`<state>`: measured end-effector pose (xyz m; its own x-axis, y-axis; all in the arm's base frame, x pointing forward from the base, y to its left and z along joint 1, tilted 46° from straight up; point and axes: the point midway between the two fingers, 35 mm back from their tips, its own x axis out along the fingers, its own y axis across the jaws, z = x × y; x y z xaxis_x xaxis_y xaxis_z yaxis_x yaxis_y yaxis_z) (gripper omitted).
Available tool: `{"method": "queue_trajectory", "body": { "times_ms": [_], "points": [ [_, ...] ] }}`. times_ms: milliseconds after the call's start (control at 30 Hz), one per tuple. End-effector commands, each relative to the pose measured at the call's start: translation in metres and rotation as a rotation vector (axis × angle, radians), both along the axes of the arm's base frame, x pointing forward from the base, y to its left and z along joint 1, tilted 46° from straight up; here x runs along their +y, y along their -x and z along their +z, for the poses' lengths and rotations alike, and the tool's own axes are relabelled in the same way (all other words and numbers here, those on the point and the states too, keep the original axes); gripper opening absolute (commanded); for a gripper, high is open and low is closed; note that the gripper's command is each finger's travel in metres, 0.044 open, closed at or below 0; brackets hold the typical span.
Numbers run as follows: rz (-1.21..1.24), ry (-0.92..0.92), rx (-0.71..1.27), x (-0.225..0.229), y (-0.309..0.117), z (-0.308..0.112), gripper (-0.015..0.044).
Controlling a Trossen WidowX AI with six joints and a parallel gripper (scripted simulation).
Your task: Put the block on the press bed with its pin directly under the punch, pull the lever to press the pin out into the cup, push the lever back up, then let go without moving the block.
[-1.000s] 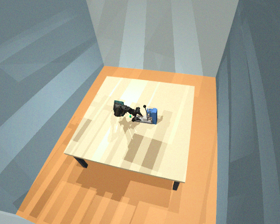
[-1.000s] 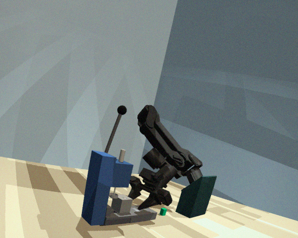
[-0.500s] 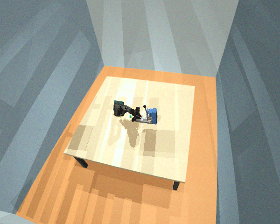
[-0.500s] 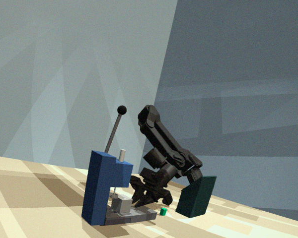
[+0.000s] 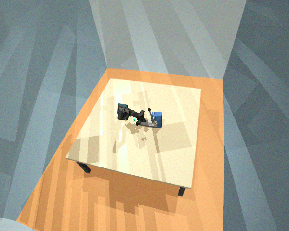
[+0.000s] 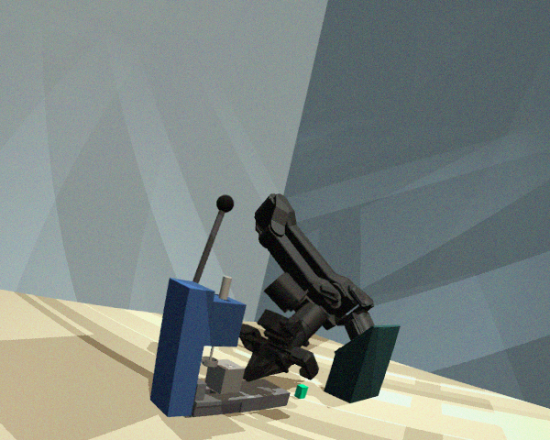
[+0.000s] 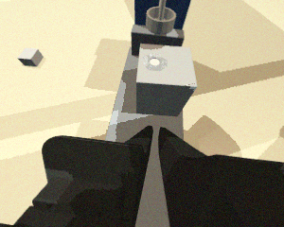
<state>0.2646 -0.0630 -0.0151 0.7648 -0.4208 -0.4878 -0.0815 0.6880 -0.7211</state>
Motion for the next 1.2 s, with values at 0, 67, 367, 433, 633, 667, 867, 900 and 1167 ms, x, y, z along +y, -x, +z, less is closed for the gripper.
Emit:
{"method": "queue_trajectory", "body": {
  "times_ms": [0, 67, 367, 433, 633, 667, 867, 900, 1167],
  "points": [
    [0.006, -0.003, 0.003, -0.001, -0.001, 0.000, 0.0030],
    [0.020, -0.003, 0.011, -0.001, -0.001, 0.000, 0.0030],
    [0.118, -0.006, 0.055, -0.002, -0.012, 0.000, 0.0030],
    [0.139, -0.006, 0.062, -0.003, -0.015, 0.000, 0.0030],
    [0.176, -0.007, 0.073, -0.003, -0.024, 0.001, 0.0030],
    [0.180, -0.007, 0.074, -0.003, -0.026, 0.001, 0.0030],
    [0.199, -0.008, 0.075, -0.003, -0.035, 0.002, 0.0030],
    [0.202, -0.009, 0.074, -0.003, -0.037, 0.002, 0.0030],
    [0.227, -0.013, 0.059, -0.003, -0.049, 0.002, 0.0030]
  ]
}}
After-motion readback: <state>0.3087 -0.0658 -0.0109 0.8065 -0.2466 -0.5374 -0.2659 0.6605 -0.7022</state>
